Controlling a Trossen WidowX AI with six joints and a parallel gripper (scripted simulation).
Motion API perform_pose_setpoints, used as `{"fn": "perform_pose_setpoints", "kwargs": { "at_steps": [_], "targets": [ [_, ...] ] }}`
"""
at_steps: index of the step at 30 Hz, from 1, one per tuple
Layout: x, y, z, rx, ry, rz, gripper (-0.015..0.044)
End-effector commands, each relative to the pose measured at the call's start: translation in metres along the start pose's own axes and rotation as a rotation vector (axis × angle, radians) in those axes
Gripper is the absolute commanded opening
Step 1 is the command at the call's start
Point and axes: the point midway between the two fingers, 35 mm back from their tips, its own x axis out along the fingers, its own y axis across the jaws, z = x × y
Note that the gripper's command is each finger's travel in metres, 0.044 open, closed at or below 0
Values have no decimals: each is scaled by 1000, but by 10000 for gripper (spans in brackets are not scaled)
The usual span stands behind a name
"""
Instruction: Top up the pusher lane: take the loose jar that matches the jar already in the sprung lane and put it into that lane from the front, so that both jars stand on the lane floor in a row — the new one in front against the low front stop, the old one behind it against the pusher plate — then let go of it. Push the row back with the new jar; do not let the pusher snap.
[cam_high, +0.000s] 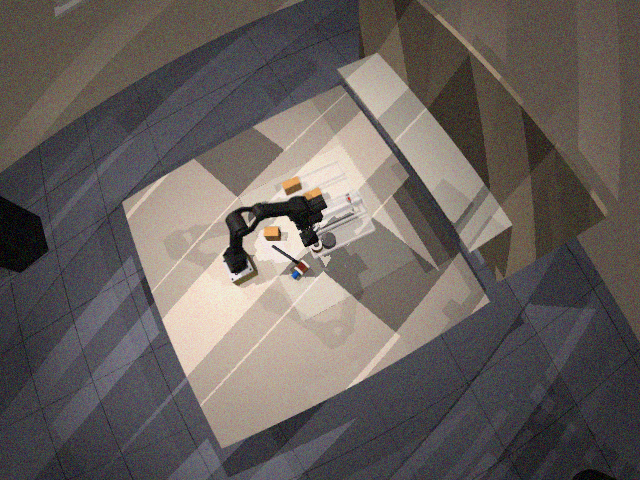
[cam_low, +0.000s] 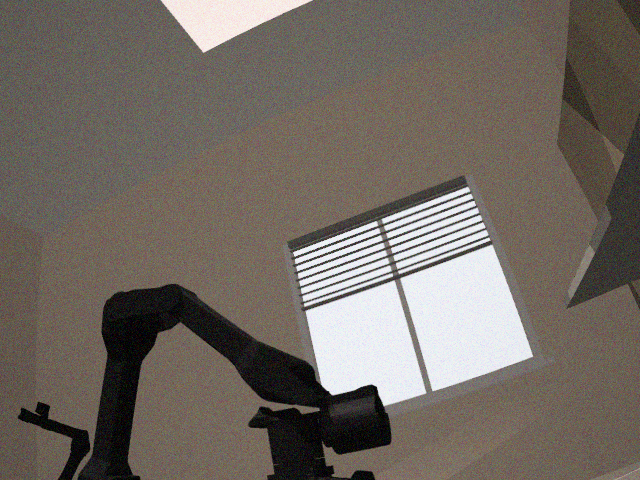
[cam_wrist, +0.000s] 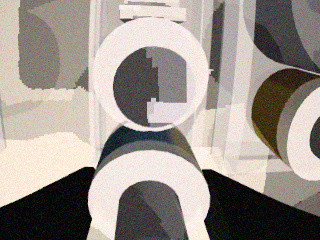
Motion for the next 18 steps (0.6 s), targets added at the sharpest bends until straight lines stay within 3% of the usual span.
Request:
{"fn": "perform_pose_setpoints", "kwargs": {
  "at_steps": [1, 18],
  "targets": [
    [-5, 0, 12, -2, -34, 1, 0],
    [-7, 0, 17, -2, -35, 1, 0]
  ]
}}
